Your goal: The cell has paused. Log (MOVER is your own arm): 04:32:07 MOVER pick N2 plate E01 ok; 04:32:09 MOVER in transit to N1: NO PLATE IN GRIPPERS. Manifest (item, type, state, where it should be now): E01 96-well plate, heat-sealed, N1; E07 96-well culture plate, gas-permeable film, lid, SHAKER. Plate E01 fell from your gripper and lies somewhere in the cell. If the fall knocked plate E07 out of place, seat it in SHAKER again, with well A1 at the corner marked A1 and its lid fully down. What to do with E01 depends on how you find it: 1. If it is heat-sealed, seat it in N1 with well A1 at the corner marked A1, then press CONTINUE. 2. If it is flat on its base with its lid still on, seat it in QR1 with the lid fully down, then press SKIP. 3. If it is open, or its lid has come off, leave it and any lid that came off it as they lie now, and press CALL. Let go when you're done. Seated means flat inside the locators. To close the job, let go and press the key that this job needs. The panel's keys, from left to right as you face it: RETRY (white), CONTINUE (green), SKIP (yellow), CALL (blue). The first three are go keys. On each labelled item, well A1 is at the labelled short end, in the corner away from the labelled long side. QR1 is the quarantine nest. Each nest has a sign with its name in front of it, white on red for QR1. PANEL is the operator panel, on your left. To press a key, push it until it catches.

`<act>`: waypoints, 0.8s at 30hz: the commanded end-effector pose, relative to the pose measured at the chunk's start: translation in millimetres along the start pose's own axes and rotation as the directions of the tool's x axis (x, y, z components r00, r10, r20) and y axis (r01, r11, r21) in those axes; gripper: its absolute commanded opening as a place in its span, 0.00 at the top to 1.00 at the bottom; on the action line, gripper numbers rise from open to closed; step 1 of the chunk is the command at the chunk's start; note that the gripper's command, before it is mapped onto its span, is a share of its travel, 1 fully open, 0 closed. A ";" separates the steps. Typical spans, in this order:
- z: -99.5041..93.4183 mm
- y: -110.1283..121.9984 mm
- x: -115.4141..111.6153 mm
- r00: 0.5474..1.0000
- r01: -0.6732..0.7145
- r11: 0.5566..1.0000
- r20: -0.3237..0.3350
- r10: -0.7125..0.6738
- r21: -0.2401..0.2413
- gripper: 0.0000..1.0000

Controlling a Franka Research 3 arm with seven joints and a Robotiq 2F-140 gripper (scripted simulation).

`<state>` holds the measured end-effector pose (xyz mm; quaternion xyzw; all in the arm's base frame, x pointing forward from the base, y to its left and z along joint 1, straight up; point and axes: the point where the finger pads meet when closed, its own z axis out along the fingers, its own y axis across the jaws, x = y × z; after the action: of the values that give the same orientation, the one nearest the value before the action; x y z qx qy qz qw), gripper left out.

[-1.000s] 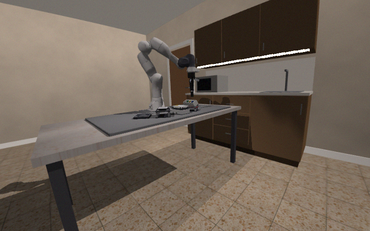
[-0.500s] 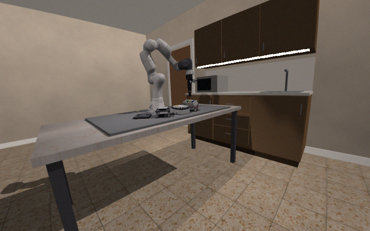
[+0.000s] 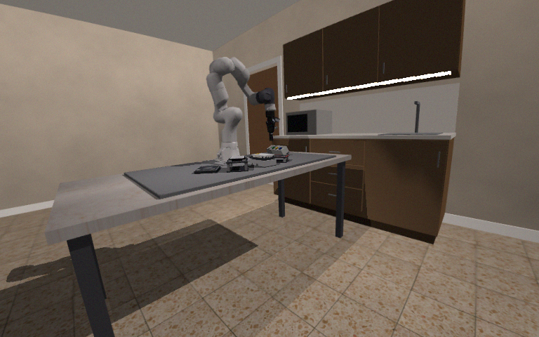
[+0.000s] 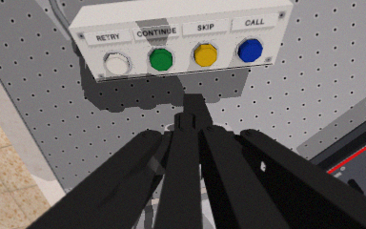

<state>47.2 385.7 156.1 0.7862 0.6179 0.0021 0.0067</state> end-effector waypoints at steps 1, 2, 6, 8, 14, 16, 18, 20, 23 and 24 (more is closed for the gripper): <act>-0.1 -14.8 1.2 0.998 0.064 0.998 -0.003 -0.064 0.007 0.90; -0.1 -14.8 1.2 0.998 0.064 0.998 -0.003 -0.064 0.007 0.90; 0.1 -21.9 0.2 0.996 0.084 0.996 -0.003 -0.084 0.007 0.90; 0.2 -24.9 -0.2 0.996 0.092 0.996 -0.003 -0.092 0.007 0.90; 0.3 -27.6 -0.7 0.995 0.099 0.995 -0.003 -0.099 0.008 0.90; 0.3 -27.7 -0.7 0.995 0.099 0.995 -0.003 -0.099 0.008 0.90; 0.3 -27.7 -0.7 0.995 0.099 0.995 -0.003 -0.099 0.008 0.90; 0.3 -27.7 -0.7 0.995 0.099 0.995 -0.003 -0.099 0.008 0.90; 0.3 -27.6 -0.7 0.995 0.099 0.995 -0.004 -0.099 0.008 0.90; 0.3 -27.6 -0.8 0.995 0.099 0.995 -0.004 -0.099 0.008 0.90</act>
<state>20.8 390.1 155.1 0.7572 0.6532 0.0001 0.0044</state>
